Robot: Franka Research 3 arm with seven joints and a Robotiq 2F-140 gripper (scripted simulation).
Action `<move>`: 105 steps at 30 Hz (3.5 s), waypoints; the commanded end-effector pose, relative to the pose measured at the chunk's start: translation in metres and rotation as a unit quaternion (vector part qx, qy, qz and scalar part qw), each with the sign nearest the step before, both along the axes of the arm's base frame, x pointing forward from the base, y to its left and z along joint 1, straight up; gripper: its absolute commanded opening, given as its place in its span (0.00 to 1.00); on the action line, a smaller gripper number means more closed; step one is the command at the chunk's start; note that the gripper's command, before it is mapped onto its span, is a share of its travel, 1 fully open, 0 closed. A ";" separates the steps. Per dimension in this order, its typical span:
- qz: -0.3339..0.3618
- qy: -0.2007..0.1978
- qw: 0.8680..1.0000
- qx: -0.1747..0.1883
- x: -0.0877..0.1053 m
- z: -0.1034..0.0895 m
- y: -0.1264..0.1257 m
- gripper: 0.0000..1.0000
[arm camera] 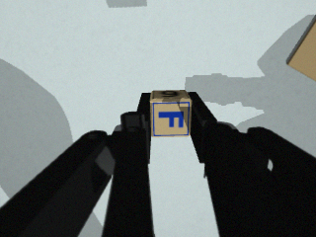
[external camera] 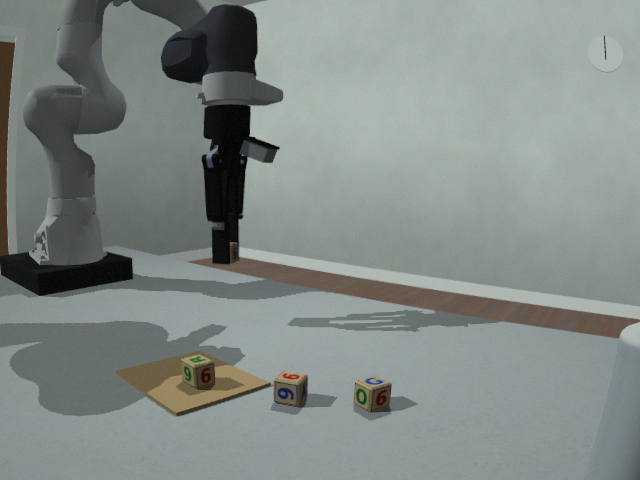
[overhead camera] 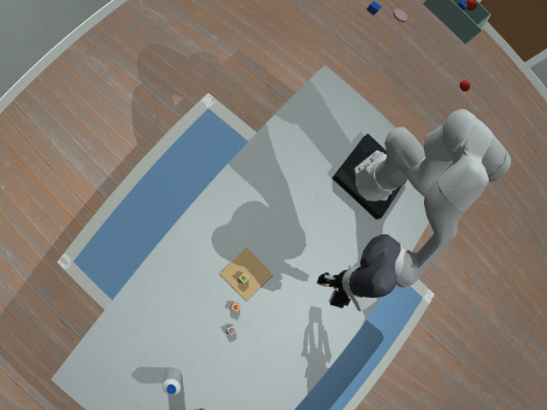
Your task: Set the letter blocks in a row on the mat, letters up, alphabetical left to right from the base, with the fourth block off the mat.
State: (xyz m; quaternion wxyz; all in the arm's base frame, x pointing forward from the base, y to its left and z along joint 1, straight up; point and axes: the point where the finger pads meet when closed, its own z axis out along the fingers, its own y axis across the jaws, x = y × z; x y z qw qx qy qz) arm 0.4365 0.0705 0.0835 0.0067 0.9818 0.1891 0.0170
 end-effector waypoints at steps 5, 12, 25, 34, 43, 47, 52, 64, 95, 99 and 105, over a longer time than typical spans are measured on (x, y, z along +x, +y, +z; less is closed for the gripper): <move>0.014 0.019 1.000 0.001 -0.012 0.002 -0.001 0.24; 0.035 0.019 0.999 0.003 -0.003 0.004 -0.003 0.24; 0.139 0.018 0.990 0.009 0.039 0.012 -0.020 0.24; 0.192 0.017 0.981 0.010 0.062 0.015 -0.034 0.24; 0.230 0.016 0.973 0.010 0.078 0.016 -0.047 0.24; 0.262 0.015 0.965 0.010 0.091 0.017 -0.059 0.24; 0.288 0.014 0.958 0.009 0.101 0.017 -0.069 0.24; 0.349 0.014 0.937 0.005 0.125 0.016 -0.099 0.24; 0.456 0.019 0.890 -0.007 0.163 0.007 -0.167 0.24; 0.456 0.019 0.890 -0.007 0.163 0.007 -0.167 0.24; 0.456 0.019 0.890 -0.007 0.163 0.001 -0.167 0.24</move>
